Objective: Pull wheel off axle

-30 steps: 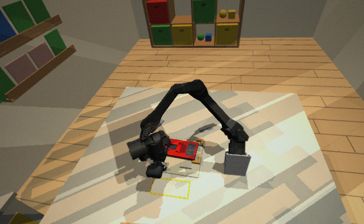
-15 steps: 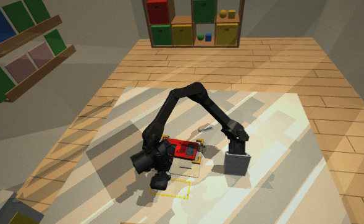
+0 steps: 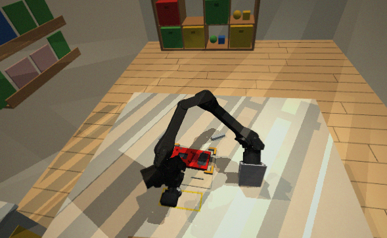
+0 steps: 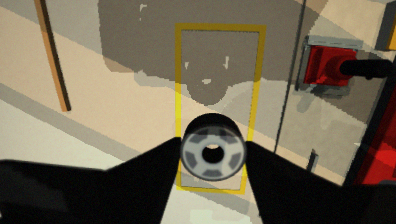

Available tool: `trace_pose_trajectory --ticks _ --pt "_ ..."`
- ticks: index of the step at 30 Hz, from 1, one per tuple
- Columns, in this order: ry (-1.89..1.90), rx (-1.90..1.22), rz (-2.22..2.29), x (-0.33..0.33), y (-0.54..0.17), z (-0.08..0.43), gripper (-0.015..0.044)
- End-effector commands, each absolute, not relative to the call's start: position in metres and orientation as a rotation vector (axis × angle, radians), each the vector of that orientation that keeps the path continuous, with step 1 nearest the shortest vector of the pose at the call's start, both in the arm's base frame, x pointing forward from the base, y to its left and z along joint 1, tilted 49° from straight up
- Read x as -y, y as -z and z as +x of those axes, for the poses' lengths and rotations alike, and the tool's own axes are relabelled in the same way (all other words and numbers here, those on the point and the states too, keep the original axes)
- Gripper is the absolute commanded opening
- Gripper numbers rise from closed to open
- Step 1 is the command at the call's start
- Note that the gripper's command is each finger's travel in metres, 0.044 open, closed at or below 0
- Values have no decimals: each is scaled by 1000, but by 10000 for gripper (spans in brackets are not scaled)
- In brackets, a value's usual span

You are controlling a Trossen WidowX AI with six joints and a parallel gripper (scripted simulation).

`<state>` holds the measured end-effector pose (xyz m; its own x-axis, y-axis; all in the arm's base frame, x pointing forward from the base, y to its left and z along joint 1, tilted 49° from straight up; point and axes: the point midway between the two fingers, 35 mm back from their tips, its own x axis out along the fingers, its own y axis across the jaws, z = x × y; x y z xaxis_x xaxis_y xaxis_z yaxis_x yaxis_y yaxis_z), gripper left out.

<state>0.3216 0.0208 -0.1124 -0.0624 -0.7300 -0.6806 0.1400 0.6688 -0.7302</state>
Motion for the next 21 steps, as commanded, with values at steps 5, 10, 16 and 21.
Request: trace_pose_trajectory --ticks 5,10,16,21 --pt "780 -1487 -535 23 148 311 0" --pt "782 -1487 -536 30 154 309 0" --pt "785 -1490 -527 27 151 310 131" --pt "785 -1490 -527 27 151 310 263"
